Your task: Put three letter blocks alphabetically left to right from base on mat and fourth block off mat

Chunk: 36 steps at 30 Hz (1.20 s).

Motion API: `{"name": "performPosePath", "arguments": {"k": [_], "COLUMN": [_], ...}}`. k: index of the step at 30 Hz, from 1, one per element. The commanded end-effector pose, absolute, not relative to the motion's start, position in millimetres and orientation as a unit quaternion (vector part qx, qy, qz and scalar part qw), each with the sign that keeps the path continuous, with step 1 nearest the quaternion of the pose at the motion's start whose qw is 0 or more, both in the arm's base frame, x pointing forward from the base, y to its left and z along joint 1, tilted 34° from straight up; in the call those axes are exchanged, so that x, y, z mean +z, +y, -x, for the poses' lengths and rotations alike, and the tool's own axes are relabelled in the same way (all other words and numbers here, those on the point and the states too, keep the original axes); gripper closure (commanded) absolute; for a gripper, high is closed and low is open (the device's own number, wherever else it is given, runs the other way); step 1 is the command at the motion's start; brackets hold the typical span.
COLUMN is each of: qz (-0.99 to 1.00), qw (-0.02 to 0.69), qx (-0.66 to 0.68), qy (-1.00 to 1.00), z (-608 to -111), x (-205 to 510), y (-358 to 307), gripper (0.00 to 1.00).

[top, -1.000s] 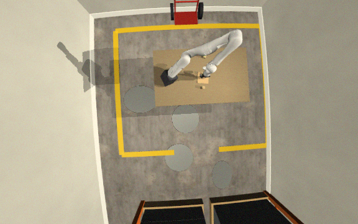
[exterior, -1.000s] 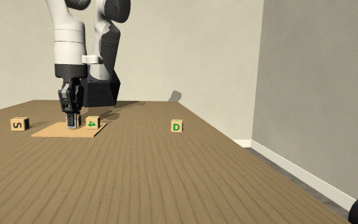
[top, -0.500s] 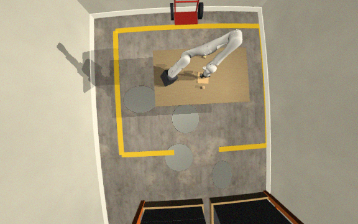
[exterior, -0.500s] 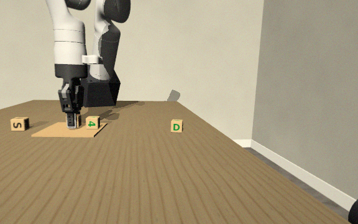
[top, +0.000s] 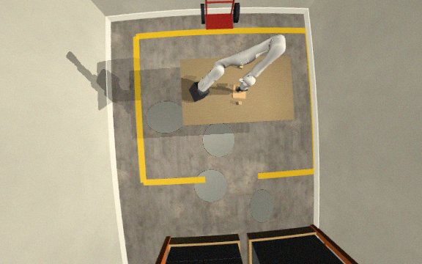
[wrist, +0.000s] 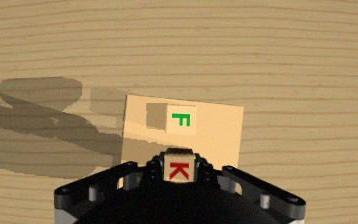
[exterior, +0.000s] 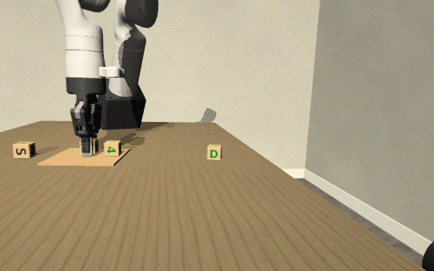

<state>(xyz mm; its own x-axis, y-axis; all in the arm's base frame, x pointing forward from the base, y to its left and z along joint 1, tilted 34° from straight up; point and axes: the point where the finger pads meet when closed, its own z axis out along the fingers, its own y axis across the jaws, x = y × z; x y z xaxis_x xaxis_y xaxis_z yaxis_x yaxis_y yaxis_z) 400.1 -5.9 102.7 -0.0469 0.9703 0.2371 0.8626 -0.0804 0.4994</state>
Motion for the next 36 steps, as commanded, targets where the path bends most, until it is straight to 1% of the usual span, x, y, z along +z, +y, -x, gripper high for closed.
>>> {"name": "performPosePath", "arguments": {"k": [1, 36], "qz": [-0.683, -0.683], "qw": [0.1, 0.1], "qx": [0.271, 0.271], "qy": [0.671, 0.671], "z": [-400.2, -402.3], "x": [103.0, 99.6], "y": [-6.1, -5.2], "gripper": [0.74, 0.74]}}
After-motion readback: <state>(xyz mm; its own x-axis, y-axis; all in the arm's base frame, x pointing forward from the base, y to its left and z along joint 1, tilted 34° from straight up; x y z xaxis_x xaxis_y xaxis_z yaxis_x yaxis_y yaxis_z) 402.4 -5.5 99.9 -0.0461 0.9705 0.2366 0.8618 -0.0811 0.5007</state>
